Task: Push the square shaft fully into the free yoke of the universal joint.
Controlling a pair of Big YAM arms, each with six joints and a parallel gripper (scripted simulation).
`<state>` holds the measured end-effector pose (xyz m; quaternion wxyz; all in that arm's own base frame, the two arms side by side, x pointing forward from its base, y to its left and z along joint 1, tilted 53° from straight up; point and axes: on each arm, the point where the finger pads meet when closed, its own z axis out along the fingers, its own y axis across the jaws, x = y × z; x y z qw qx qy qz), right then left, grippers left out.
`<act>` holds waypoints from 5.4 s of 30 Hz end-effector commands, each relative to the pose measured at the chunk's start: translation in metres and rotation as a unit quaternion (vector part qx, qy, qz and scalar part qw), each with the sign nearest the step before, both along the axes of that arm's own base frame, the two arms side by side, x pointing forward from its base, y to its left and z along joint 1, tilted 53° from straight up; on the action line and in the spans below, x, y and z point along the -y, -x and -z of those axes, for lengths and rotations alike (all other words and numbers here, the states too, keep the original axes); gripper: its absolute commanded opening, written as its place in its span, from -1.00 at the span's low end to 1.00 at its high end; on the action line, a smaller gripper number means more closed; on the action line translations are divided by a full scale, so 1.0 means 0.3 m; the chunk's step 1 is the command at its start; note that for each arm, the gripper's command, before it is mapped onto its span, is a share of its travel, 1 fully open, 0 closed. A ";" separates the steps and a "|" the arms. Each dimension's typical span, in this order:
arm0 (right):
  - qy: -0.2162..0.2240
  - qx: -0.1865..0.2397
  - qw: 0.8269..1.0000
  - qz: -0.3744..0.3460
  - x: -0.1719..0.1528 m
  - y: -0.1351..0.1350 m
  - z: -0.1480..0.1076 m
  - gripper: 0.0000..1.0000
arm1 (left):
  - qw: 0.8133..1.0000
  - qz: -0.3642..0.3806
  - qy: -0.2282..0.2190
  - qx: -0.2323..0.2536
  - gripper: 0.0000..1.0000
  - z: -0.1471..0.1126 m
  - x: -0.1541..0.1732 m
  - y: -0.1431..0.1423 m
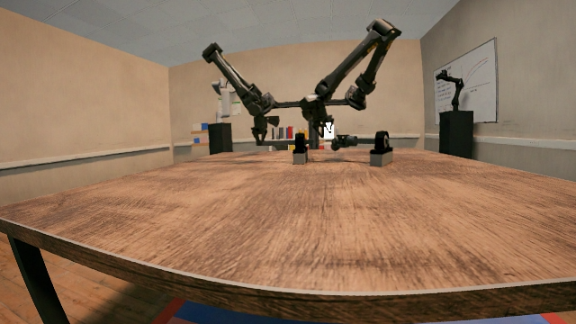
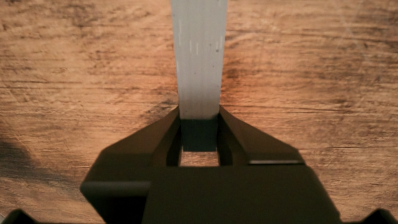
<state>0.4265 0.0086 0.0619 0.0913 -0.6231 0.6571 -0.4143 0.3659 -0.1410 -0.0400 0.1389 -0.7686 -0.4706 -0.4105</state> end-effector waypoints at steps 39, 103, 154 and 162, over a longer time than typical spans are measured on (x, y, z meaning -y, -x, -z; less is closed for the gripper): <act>-0.001 0.006 1.000 -0.003 -0.007 -0.003 -0.013 -0.63 | 0.961 0.134 -0.184 -0.159 0.51 0.093 -0.216 0.044; -0.001 0.006 1.000 -0.003 -0.007 -0.003 -0.013 -0.63 | 0.964 0.140 -0.176 -0.143 -0.45 0.122 -0.234 -0.029; -0.001 0.006 1.000 -0.003 -0.007 -0.003 -0.013 -0.63 | 0.927 0.145 -0.058 -0.342 0.07 0.059 -0.202 0.051; -0.001 0.006 1.000 -0.003 -0.007 -0.003 -0.013 -0.63 | 0.945 0.118 -0.009 -0.304 0.07 0.068 -0.179 0.035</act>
